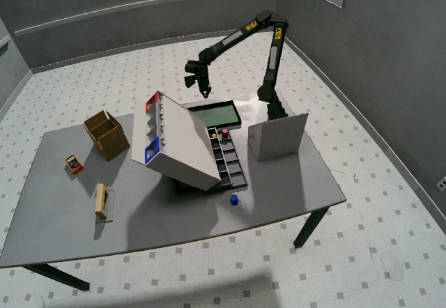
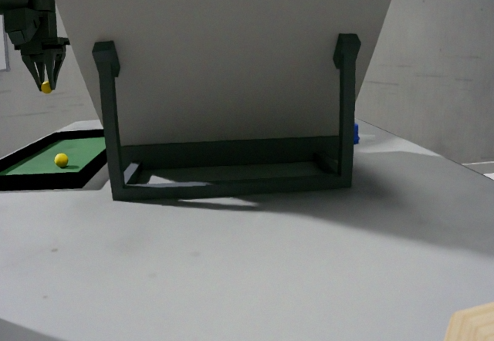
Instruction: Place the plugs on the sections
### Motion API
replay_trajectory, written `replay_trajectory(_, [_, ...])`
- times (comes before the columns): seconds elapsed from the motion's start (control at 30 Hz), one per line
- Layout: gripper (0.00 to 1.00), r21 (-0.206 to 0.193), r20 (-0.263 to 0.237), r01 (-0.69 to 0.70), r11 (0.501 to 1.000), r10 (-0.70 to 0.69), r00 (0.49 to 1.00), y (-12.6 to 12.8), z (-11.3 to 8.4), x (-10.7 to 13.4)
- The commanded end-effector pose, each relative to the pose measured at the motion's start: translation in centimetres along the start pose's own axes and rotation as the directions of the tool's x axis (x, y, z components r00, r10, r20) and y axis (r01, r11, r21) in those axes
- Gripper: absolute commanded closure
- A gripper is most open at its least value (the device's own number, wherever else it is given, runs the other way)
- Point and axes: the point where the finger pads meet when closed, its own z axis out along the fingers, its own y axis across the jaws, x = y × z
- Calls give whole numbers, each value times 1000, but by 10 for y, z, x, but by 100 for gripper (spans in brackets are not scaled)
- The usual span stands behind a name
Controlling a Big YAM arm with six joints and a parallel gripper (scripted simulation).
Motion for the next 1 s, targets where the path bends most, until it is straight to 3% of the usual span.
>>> replay_trajectory(0.0, [100, 5, 15, 1, 1000, -1, 1000, -1, -8, -7])
replay_trajectory(0.67, [100, -2, 6, 7, 1000, -7, 1000, 7, -6, -2])
replay_trajectory(0.97, [100, 5, 18, -1, 1000, 1, 1000, 16, -16, -4])
